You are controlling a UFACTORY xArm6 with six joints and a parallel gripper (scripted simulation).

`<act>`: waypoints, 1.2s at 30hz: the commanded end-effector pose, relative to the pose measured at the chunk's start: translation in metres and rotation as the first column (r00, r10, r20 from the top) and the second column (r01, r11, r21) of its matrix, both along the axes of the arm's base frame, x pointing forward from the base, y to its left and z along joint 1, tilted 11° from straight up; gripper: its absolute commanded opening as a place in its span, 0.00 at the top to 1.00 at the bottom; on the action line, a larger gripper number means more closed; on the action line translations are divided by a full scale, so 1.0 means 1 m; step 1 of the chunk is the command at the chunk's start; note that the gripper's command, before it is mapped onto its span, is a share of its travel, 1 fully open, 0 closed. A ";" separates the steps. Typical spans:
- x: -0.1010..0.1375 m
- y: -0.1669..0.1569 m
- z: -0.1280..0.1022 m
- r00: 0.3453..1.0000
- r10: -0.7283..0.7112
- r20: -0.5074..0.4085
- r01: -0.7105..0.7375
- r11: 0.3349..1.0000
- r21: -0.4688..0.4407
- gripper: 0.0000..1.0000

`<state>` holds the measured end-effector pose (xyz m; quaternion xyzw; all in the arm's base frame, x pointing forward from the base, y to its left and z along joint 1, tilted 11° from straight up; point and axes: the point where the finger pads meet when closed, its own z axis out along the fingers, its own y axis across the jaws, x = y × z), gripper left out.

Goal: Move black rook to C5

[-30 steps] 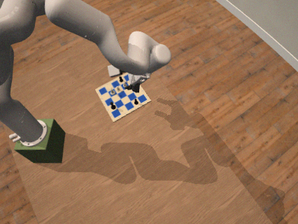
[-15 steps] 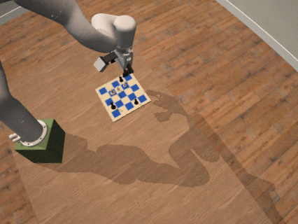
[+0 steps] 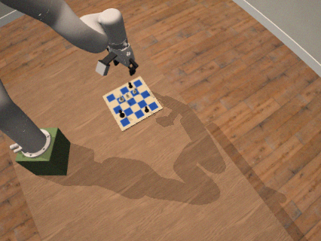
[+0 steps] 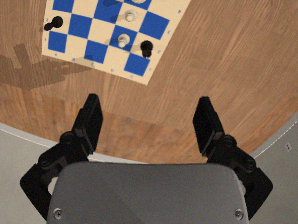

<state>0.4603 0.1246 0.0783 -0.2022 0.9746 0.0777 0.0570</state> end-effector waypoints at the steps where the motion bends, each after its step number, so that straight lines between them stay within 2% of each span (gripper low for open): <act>1: 0.001 0.000 0.002 1.000 0.001 0.007 -0.001 1.000 -0.001 0.00; 13: 0.002 0.001 0.001 1.000 0.018 0.010 -0.018 1.000 -0.003 0.00; 16: 0.002 0.001 -0.001 0.996 0.083 0.021 -0.083 0.997 -0.009 0.00; 20: 0.002 0.002 -0.006 0.964 0.260 0.049 -0.259 0.965 -0.031 0.00; 24: 0.003 0.003 -0.014 0.868 0.491 0.080 -0.486 0.871 -0.070 0.00; 26: 0.003 0.003 -0.014 0.868 0.491 0.080 -0.486 0.871 -0.070 0.00; 28: 0.003 0.004 -0.019 0.764 0.638 0.096 -0.630 0.770 -0.099 0.00; 32: 0.004 0.006 -0.028 0.624 0.775 0.099 -0.761 0.632 -0.144 0.00; 36: 0.004 0.007 -0.037 0.443 0.892 0.093 -0.872 0.452 -0.189 0.00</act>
